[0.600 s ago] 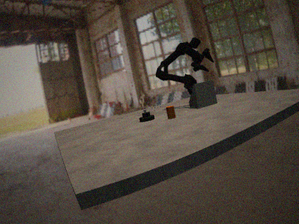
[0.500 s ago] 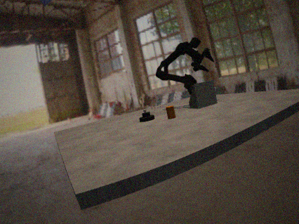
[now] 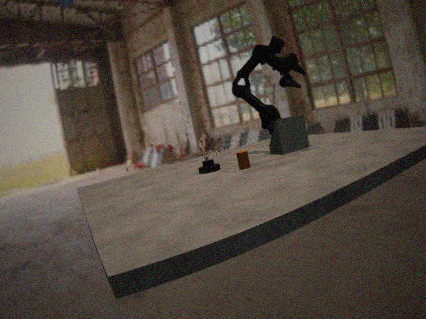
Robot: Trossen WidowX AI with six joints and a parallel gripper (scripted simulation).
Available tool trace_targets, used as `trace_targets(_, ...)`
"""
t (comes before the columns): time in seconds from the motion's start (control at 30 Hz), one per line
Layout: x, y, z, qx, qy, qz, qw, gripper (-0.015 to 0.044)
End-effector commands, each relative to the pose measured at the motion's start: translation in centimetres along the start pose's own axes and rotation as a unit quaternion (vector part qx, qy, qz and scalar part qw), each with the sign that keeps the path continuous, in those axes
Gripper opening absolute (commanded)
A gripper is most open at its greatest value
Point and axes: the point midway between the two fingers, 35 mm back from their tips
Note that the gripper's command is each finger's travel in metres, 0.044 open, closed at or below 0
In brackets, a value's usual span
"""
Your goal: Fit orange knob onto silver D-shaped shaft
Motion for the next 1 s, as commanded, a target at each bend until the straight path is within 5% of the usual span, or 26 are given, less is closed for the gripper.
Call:
trace_targets(0.0,-0.3,-4.5,-5.9,0.28,0.072,-0.027,0.957,0.044)
trace_targets(0.3,-0.8,-7.7,-16.7,0.65,0.161,-0.071,0.739,0.044)
trace_targets(0.6,-1.2,-8.3,-27.2,0.883,0.22,-0.143,0.39,0.044)
trace_targets(0.97,-0.4,-5.0,-38.3,0.934,0.257,-0.244,-0.052,0.044)
Point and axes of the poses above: the point midway between the two fingers, 35 mm back from their tips, its own x axis out along the fingers, its own y axis across the jaws, z = x × y, and after that the axes turned 5 degrees about -x, right-handed
